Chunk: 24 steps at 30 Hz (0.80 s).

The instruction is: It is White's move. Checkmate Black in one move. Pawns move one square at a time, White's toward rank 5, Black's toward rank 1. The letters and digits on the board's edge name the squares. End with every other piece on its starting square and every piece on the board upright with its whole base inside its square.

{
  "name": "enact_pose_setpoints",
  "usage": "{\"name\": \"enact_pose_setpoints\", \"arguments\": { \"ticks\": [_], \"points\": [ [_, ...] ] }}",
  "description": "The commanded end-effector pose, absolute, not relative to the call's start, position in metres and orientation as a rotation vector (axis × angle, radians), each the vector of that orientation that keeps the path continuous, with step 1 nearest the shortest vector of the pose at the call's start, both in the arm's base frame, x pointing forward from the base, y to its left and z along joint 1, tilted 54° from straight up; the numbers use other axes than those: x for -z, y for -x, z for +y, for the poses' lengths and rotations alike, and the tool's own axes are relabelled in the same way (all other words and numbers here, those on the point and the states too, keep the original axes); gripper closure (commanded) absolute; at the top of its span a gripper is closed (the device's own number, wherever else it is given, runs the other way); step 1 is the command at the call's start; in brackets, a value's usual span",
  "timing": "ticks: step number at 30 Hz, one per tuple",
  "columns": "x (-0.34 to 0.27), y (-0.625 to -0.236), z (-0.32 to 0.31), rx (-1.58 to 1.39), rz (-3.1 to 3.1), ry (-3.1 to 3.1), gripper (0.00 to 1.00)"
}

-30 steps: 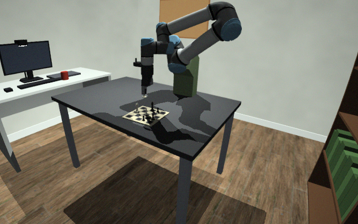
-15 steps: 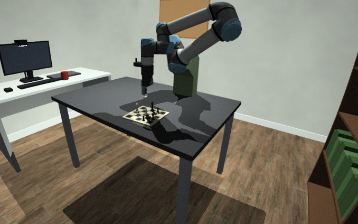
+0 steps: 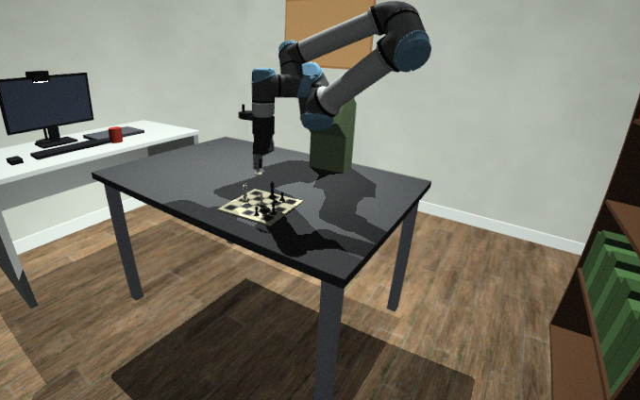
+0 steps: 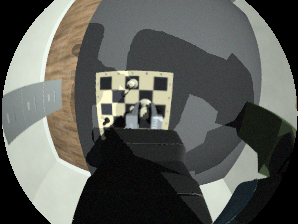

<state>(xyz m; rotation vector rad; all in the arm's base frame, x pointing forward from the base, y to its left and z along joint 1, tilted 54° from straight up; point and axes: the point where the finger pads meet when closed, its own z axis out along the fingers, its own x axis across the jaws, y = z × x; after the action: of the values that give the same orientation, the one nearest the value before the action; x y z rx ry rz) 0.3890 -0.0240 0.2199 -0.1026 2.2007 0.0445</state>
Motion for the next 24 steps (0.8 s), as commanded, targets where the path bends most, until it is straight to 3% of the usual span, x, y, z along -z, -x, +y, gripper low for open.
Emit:
{"name": "enact_pose_setpoints", "arguments": {
  "ticks": [1,24],
  "points": [
    [-0.22,-0.39,-0.024,-0.044,2.2,0.103,1.0],
    [-0.209,-0.404,-0.023,-0.044,2.2,0.103,1.0]
  ]
}}
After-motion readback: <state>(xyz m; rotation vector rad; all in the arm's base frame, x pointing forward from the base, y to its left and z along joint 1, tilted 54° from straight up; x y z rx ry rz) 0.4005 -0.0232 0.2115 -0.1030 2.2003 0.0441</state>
